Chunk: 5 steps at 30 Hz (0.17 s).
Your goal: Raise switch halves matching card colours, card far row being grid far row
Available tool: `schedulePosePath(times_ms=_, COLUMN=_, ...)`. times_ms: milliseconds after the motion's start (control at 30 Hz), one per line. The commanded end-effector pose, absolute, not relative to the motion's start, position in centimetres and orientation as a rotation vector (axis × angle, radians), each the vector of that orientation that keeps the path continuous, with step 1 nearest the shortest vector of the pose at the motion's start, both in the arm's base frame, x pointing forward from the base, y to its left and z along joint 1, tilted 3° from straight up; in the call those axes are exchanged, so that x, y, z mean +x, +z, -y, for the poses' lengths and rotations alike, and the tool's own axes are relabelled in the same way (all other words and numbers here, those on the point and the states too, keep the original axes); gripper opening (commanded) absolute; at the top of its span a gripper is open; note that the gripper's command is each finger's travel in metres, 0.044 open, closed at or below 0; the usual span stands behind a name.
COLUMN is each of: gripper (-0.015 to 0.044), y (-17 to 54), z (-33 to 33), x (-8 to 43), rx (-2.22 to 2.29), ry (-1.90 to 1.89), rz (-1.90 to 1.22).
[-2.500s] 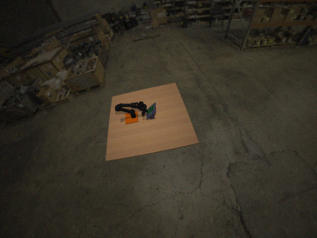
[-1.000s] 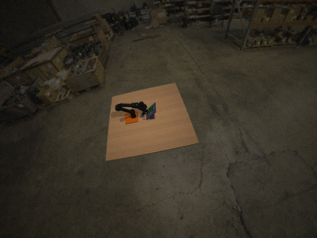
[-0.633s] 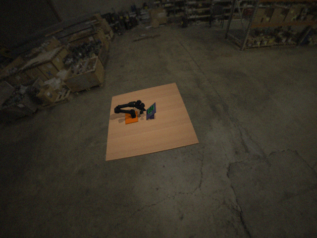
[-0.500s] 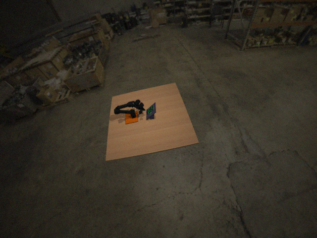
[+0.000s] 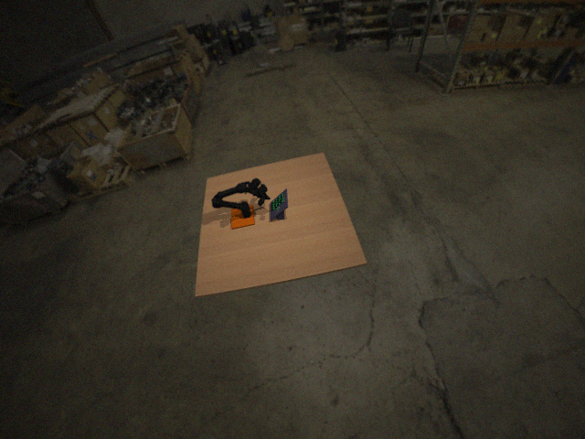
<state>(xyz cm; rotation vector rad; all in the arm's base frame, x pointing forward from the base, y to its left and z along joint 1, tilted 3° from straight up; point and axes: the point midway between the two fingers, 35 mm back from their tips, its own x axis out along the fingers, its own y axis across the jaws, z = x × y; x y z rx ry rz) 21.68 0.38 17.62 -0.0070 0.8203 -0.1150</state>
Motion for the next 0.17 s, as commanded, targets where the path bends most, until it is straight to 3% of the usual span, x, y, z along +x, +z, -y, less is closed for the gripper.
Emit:
schedulePosePath(times_ms=0, gripper=0.0, y=17.82, z=-0.4, x=21.92, rx=-0.006, ry=-0.122, rz=-0.824)
schedulePosePath(times_ms=133, gripper=0.0, y=17.82, z=-0.4, x=21.92, rx=-0.006, ry=-0.122, rz=-0.824)
